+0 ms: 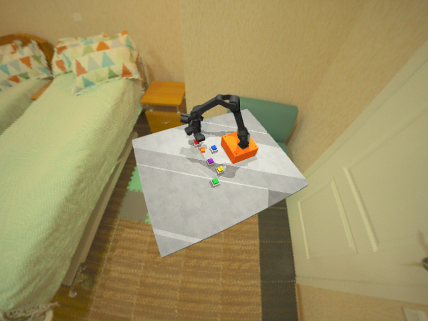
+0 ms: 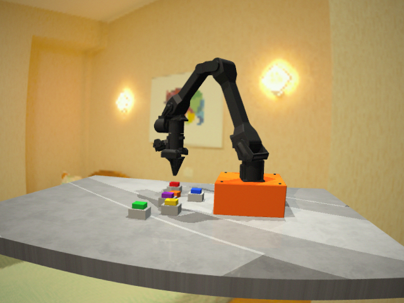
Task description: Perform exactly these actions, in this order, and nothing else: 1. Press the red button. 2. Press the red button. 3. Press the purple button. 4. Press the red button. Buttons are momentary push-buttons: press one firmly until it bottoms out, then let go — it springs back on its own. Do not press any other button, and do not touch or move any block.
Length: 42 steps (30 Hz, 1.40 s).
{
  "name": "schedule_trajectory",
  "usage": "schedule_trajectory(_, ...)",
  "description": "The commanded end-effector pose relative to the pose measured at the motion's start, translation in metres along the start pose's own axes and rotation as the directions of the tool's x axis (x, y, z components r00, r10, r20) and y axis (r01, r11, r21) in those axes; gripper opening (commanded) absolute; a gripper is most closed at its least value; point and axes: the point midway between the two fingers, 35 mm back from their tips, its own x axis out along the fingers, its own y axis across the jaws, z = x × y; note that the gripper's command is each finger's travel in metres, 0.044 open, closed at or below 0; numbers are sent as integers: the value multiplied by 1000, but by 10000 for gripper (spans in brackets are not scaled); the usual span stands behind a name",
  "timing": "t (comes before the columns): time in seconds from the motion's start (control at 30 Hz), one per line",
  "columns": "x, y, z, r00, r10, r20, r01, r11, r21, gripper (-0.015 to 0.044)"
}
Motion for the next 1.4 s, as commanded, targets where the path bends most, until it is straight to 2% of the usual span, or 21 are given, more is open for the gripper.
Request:
schedule_trajectory(0.0, 1, 1, 0, 1000, 1, 0, -1, 1000, -4, 20)
schedule_trajectory(0.73, 34, 1, 0, 1000, 1, 0, -1, 1000, -4, 20)
schedule_trajectory(1.37, 35, 1, 0, 1000, 1, 0, -1, 1000, -4, 20)
